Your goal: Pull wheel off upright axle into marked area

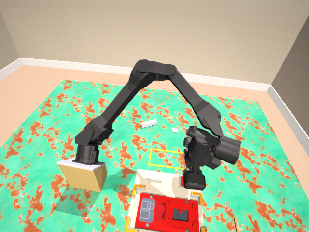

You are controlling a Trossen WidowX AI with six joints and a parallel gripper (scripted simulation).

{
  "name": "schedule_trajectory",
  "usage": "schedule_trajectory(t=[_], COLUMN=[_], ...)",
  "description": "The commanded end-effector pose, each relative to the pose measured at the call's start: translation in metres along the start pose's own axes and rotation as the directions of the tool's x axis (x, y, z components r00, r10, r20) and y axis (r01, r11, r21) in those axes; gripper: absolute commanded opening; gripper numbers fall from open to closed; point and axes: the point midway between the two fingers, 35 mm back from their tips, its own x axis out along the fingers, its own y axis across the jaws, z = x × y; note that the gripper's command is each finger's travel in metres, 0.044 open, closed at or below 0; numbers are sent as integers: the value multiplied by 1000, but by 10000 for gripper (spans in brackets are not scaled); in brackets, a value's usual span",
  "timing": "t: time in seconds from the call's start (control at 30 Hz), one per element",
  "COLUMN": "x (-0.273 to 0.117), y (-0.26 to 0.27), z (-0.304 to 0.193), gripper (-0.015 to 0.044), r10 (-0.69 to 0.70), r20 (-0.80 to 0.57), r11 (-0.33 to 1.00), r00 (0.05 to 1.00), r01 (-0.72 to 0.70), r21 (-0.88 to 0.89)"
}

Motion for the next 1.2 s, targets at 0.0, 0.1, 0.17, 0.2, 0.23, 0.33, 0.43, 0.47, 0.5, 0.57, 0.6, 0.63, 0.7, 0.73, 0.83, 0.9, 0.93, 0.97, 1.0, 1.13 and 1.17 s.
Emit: schedule_trajectory(t=[0.0,0.1,0.17,0.2,0.23,0.33,0.43,0.47,0.5,0.57,0.6,0.63,0.7,0.73,0.83,0.9,0.93,0.97,1.0,1.13,1.17], x=[-3,-3,-4,-4,-5,-6,-7,-7,-7,-8,-8,-9,-9,-10,-19,-28,-35,-41,-44,-38,-39], y=[0,0,0,0,0,0,0,0,0,0,0,0,0,0,0,0,0,0,0,2,6], z=[2,2,2,2,2,1,1,1,1,1,1,1,1,1,1,0,-1,-2,-3,-5,-6], gripper=[0,0,0,0,0,0,0,0,0,0,0,0,0,0,0,0,0,0,0,0,0], r10=[-3,-3,-3,-3,-3,-3,-3,-3,-3,-3,-3,-3,-3,-3,-3,-4,-4,-4,-4,1,0], r20=[3,3,3,3,3,4,4,4,4,4,4,4,4,4,4,4,4,4,4,2,2], r11=[1000,1000,1000,1000,1000,1000,1000,1000,1000,1000,1000,1000,1000,1000,1000,1000,1000,1000,1000,1000,1000], r00=[1000,1000,1000,1000,1000,1000,1000,1000,1000,1000,1000,1000,1000,1000,1000,1000,1000,1000,1000,1000,1000], r01=[3,3,3,3,3,3,3,3,3,3,3,3,3,3,3,4,4,4,4,-1,0], r21=[-9,-9,-9,-9,-9,-8,-8,-8,-8,-8,-8,-7,-7,-7,-7,-7,-6,-6,-6,5,5])
